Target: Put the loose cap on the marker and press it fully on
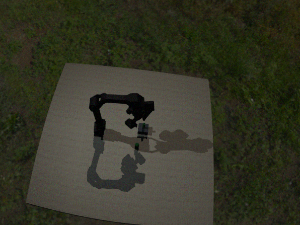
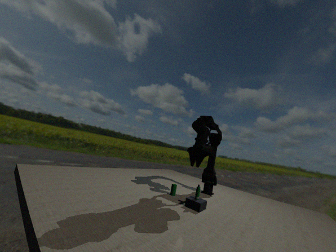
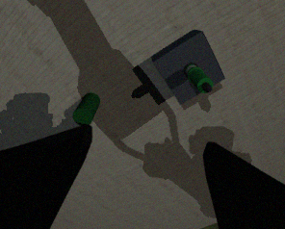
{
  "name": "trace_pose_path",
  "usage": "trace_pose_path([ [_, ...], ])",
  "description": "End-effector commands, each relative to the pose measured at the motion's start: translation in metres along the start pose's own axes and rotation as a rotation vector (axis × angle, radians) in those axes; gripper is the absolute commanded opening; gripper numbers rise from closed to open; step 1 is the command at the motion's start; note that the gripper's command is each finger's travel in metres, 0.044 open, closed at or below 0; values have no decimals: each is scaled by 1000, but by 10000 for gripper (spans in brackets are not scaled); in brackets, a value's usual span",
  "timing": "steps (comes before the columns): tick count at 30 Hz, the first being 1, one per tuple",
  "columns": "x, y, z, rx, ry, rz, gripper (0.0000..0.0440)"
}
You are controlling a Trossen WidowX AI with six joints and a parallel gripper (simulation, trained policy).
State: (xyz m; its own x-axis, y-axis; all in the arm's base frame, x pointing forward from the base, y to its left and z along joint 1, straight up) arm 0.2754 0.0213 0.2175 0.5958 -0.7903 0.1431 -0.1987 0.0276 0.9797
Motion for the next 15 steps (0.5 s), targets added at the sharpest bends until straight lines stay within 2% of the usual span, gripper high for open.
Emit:
trace_pose_path([
  [1,9,-4,3,-18,-27,-14,322],
  [15,36,-23,17,-82,-115,-56,321],
])
Point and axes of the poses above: the point midway between the two fingers, 35 mm back from their tips, its own y axis back along the fingers, its own z axis across the jaws, x = y × z, the point moved 1 cm from there along y, back along the fingers, and after that the axes turned 11 degrees about -y, right-handed, at the moved point
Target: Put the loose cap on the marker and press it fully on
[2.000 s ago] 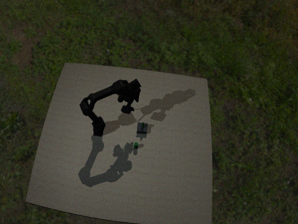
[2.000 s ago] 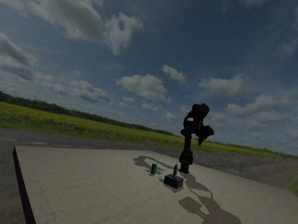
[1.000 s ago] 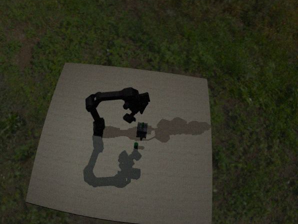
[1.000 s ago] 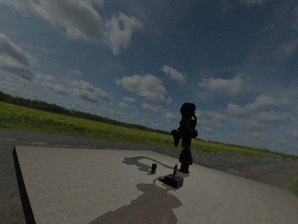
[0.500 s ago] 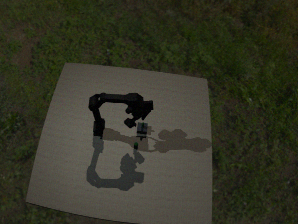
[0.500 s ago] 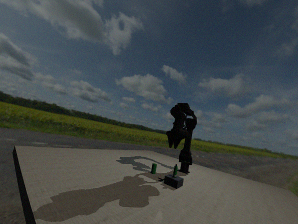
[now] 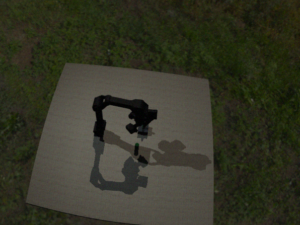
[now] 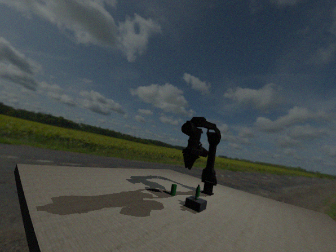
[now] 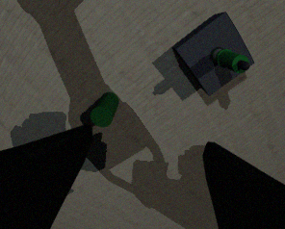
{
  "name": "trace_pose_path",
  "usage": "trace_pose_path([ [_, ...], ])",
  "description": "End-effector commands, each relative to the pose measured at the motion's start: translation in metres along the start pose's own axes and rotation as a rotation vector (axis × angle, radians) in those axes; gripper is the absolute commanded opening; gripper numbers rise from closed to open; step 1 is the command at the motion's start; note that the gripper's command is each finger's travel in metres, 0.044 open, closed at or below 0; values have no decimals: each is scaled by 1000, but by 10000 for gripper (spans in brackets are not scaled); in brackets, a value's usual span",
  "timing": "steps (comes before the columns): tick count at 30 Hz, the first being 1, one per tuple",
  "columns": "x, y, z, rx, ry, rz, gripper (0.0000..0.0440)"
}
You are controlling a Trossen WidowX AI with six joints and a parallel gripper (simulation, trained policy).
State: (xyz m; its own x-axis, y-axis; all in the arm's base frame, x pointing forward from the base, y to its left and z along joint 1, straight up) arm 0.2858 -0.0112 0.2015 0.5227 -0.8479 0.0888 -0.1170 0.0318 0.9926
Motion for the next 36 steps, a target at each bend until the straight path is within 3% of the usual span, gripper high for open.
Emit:
trace_pose_path([
  [1,9,-5,2,-16,-22,-15,321],
  [36,53,-74,35,-164,-128,-181,302],
])
Point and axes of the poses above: the point midway between the two fingers, 35 mm back from their tips, its own y axis back along the fingers, its own z axis across the jaws, x = y × z, the point moved 1 cm from there along y, back along the fingers, and after that the axes turned 11 degrees about -y, right-handed, at the moved point
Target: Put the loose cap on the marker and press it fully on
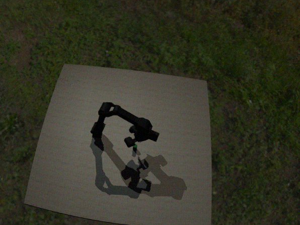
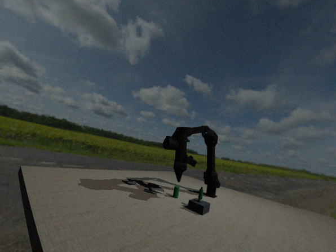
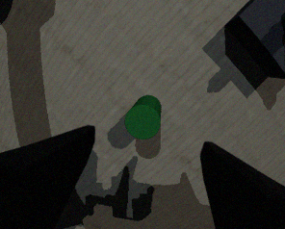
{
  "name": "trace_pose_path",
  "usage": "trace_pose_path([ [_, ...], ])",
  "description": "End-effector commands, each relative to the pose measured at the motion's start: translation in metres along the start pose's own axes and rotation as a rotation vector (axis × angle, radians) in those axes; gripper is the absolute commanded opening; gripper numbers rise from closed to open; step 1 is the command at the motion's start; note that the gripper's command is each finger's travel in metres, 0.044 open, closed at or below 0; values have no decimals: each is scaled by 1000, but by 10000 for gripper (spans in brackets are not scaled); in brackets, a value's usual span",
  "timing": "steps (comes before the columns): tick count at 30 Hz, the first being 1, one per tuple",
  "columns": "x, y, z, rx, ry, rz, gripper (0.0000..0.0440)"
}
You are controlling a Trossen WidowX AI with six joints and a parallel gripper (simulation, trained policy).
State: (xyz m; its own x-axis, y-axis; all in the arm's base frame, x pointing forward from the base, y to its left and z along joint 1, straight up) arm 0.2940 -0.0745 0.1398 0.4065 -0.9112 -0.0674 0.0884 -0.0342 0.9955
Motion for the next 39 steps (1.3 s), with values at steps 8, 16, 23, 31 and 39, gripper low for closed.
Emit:
trace_pose_path([
  [8,6,-32,4,-39,42,-59,289],
  [16,6,-56,5,-56,101,-80,270],
  [23,6,-70,6,-66,162,-73,248],
  [31,6,-63,5,-59,216,-34,78],
  [39,7,-37,-2,-25,270,27,15],
])
Point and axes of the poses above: the point midway between the two fingers, 35 mm back from their tips, its own y axis back along the fingers, its own z axis across the jaws, x = y × z, the point moved 1 cm from there along y, back along the fingers, and after that the axes turned 11 degrees about -y, right-handed, at the moved point
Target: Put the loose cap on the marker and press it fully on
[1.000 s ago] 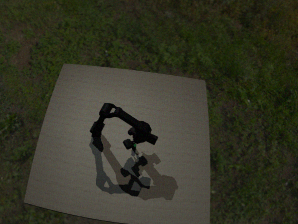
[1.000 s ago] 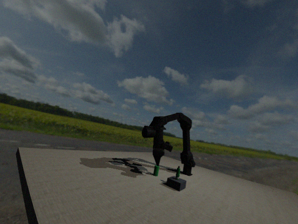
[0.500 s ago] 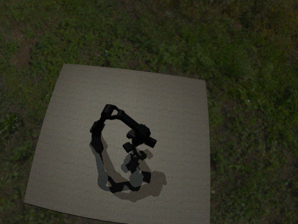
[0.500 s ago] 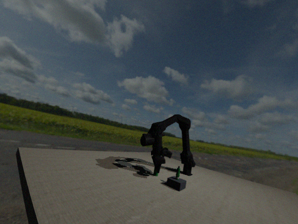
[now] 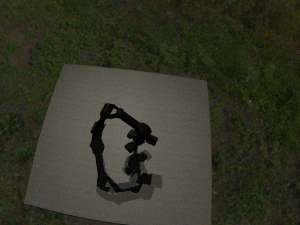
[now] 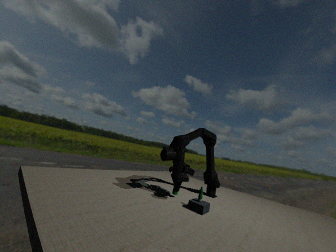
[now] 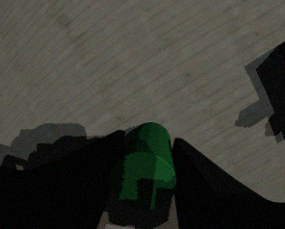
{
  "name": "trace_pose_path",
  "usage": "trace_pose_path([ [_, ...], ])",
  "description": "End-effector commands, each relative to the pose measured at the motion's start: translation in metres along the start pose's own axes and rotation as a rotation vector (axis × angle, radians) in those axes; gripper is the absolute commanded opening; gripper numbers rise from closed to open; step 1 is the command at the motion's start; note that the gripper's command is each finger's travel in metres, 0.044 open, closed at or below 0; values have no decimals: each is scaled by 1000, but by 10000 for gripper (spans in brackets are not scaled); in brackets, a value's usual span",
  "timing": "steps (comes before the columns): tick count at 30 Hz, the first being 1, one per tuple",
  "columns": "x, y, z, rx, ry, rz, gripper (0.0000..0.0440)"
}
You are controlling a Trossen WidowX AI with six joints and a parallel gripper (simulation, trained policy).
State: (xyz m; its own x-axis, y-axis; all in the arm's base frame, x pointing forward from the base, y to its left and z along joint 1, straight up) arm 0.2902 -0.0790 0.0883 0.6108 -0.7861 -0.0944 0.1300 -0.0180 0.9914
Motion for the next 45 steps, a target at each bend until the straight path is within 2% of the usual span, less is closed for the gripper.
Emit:
trace_pose_path([
  [1,2,18,-4,19,35,45,12],
  [17,-24,64,-36,74,128,95,0],
  [45,-111,97,-100,78,271,84,0],
])
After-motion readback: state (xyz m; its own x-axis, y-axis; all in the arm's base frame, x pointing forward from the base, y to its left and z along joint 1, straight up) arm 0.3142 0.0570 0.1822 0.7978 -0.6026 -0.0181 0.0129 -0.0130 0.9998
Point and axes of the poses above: the point midway between the two fingers, 35 mm back from their tips, its own y axis back along the fingers, its own z axis across the jaws, x = y × z, the point moved 1 cm from there along y, back along the fingers, and after that the axes turned 11 degrees about -y, right-handed, at the moved point
